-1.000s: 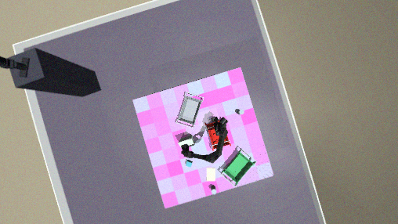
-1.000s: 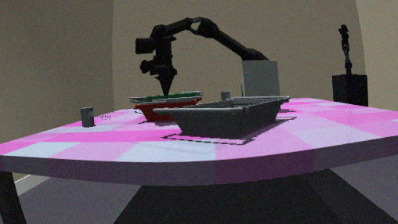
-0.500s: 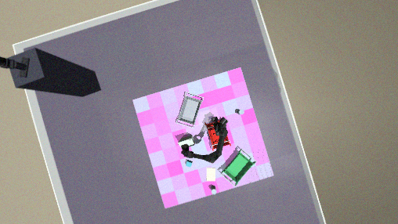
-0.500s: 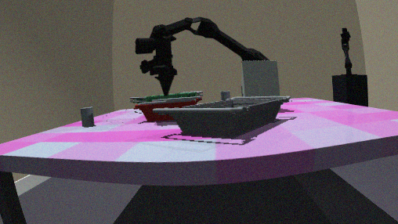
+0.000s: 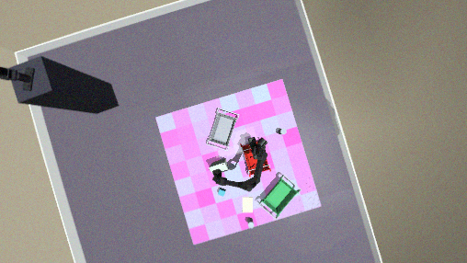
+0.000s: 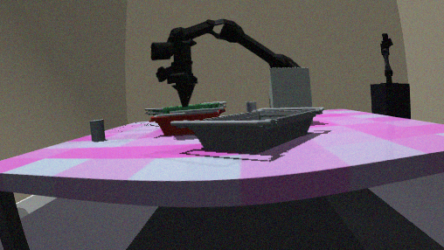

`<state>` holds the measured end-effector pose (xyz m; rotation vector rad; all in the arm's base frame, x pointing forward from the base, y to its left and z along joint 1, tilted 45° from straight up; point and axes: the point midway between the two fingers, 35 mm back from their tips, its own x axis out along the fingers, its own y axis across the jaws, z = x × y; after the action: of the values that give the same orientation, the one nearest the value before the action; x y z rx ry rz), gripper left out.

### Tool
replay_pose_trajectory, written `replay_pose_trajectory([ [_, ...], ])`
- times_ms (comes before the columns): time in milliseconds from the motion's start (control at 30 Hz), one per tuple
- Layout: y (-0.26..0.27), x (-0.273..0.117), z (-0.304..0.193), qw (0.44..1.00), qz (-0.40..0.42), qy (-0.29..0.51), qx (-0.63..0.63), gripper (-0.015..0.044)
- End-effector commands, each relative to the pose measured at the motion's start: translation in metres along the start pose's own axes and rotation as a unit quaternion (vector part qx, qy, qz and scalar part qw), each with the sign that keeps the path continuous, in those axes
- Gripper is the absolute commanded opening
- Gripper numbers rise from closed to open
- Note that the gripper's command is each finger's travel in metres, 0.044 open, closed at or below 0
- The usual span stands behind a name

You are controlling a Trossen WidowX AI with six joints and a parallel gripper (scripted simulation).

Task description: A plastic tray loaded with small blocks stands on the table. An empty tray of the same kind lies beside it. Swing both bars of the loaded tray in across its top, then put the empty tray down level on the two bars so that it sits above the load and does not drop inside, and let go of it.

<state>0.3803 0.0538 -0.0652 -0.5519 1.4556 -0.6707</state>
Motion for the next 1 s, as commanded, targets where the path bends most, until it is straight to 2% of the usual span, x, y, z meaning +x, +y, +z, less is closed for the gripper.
replay_pose_trajectory([
  [0,0.001,-0.014,0.001,1.0,0.001,-0.001,0.001,0.0236],
  [233,-0.001,-0.091,-0.004,1.0,0.002,0.0,0.0,0.042],
  [267,0.002,-0.055,-0.001,1.0,-0.001,0.004,-0.007,0.044],
  [500,0.093,-0.046,-0.053,0.977,0.012,-0.001,-0.214,0.044],
  [733,0.165,-0.024,-0.121,0.917,0.016,-0.006,-0.399,0.044],
  [833,0.181,-0.018,-0.141,0.888,0.012,-0.005,-0.459,0.044],
  [967,0.184,-0.016,-0.145,0.882,0.011,-0.005,-0.47,0.044],
])
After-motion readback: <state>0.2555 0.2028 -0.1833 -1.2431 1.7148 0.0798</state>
